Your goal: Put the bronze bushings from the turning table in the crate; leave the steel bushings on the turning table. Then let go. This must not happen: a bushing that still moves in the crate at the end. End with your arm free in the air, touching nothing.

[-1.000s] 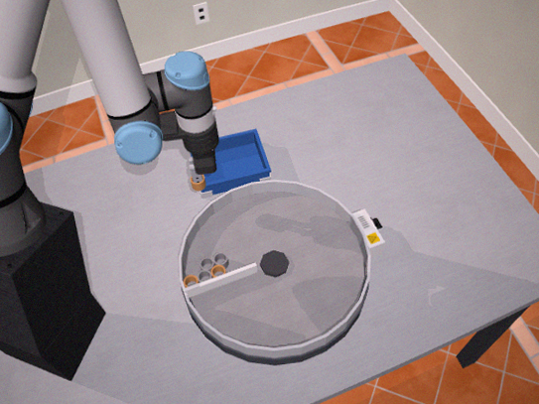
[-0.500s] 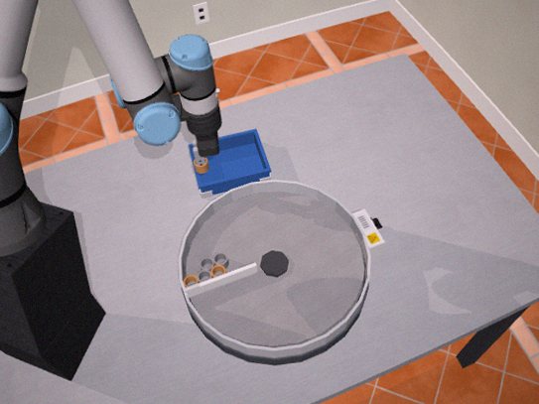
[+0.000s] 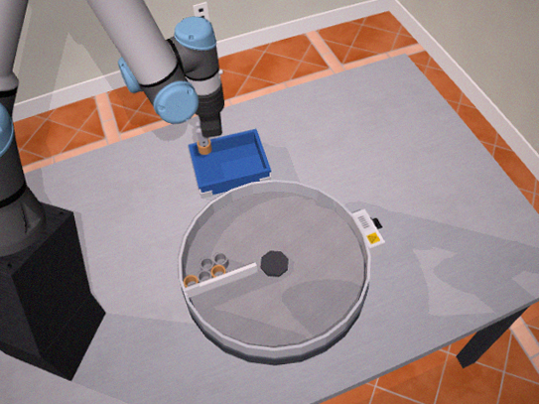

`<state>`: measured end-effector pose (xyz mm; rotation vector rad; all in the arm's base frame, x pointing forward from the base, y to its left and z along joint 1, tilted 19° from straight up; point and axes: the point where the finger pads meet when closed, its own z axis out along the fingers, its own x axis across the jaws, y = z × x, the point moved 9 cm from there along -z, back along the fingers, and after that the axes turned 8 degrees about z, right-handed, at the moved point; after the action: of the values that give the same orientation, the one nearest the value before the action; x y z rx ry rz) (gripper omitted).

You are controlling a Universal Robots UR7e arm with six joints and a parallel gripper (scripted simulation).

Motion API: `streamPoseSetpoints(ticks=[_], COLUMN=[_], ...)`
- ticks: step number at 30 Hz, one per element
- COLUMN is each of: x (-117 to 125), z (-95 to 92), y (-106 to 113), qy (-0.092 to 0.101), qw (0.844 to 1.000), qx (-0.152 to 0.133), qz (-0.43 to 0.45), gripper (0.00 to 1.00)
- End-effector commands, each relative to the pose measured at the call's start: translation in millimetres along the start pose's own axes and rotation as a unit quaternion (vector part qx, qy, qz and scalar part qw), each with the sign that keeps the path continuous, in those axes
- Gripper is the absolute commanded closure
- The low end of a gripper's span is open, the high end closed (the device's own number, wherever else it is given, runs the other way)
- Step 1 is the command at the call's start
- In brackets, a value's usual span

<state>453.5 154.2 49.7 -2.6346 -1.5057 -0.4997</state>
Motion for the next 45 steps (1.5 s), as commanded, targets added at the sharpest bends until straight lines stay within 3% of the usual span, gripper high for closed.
streamPoseSetpoints(ticks=[1, 5, 17, 22, 34, 39, 45], x=[0.5, 1.8, 1.8, 3.1, 3.1, 4.4, 4.4], z=[5.1, 27.1, 27.1, 54.3, 54.3, 81.4, 81.4], y=[0.4, 1.0, 1.0, 1.5, 1.5, 1.9, 1.9], qy=[0.0, -0.001, -0.001, -0.002, -0.002, -0.003, -0.003], qw=[1.0, 1.0, 1.0, 1.0, 1.0, 1.0, 1.0], qx=[0.0, 0.0, 0.0, 0.001, 0.001, 0.002, 0.002], qz=[0.0, 0.001, 0.001, 0.002, 0.002, 0.003, 0.003], gripper=[1.0, 1.0, 1.0, 1.0, 1.0, 1.0, 1.0])
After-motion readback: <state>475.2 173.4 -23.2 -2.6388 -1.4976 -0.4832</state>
